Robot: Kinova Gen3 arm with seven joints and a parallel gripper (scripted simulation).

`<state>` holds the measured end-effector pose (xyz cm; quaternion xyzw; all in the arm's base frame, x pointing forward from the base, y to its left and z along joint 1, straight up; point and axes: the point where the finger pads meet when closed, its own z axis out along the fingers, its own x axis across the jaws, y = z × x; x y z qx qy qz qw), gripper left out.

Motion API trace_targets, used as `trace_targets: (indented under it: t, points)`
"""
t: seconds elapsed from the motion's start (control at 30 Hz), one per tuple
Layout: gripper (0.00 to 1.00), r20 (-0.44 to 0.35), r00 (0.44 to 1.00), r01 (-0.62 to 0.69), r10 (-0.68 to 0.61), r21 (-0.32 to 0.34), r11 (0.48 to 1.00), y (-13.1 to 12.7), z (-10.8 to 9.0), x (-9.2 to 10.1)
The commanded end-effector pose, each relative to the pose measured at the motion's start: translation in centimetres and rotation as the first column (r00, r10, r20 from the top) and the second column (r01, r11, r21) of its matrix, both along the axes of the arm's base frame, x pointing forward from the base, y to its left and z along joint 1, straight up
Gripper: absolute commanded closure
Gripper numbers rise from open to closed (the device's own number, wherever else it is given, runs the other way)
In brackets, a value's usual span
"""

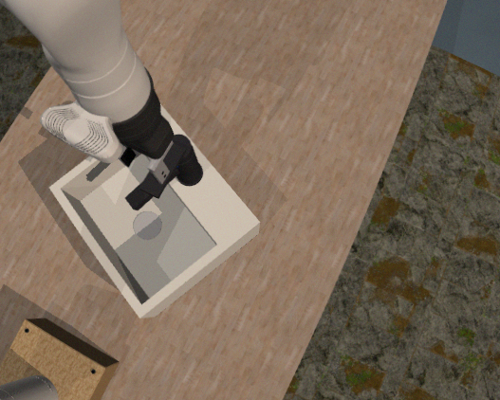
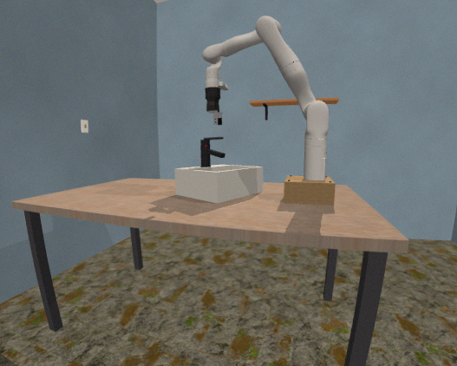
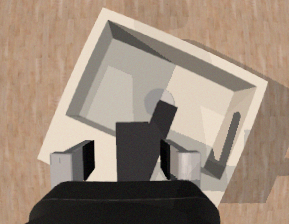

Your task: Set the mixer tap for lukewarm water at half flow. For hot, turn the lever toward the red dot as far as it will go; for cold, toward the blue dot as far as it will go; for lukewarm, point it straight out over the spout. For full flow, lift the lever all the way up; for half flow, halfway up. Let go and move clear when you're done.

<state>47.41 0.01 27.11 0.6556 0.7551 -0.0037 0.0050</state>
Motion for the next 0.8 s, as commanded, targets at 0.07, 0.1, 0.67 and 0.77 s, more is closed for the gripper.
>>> trace_targets:
  t: [0.07, 0.1, 0.67, 0.77]
  points:
    - [0.0, 0.002, 1.0, -0.004, 0.004, 0.007, 1.0, 0.13, 0.24, 0.0]
    - [0.0, 0.002, 1.0, -0.004, 0.004, 0.007, 1.0, 0.13, 0.24, 0.0]
    - [0.0, 0.002, 1.0, -0.003, 0.003, 0.007, 1.0, 0.1, -0.26, -0.02]
    - [0.0, 0.002, 1.0, -0.003, 0.003, 0.007, 1.0, 0.1, -0.51, -0.02]
